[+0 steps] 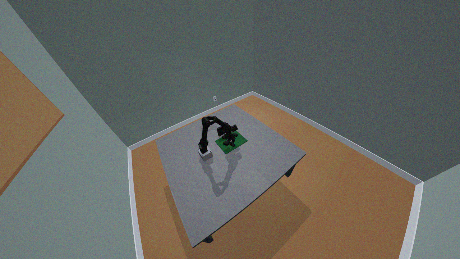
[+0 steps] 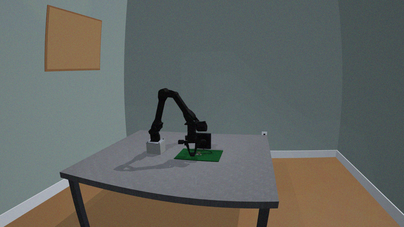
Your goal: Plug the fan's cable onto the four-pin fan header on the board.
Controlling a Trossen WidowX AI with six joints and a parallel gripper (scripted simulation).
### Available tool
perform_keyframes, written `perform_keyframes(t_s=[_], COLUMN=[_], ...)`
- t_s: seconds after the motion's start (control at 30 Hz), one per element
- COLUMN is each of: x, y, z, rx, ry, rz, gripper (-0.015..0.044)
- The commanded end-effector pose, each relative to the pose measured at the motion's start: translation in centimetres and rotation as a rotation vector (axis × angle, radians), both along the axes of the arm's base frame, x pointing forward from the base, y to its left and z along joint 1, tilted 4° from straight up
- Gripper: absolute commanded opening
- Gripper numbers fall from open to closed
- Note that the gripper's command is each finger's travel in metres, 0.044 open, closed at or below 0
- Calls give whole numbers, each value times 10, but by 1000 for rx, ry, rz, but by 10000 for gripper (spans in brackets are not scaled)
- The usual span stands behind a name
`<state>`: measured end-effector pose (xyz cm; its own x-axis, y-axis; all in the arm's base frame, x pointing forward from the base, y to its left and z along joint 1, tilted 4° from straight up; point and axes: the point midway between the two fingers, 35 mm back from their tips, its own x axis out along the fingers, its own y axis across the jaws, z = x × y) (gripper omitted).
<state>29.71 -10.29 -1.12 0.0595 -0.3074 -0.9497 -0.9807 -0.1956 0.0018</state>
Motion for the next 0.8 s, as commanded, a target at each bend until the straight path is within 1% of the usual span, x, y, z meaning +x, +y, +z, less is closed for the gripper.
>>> perform_keyframes(t_s=[0.0,0.33,0.47,0.77], x=[3,0,0,26], y=[0,3,3,10], z=[18,50,52,55], rx=[-5,-6,-5,68], ry=[-15,-15,-16,-64], rz=[-3,-2,-5,-192], gripper=[0,0,0,0])
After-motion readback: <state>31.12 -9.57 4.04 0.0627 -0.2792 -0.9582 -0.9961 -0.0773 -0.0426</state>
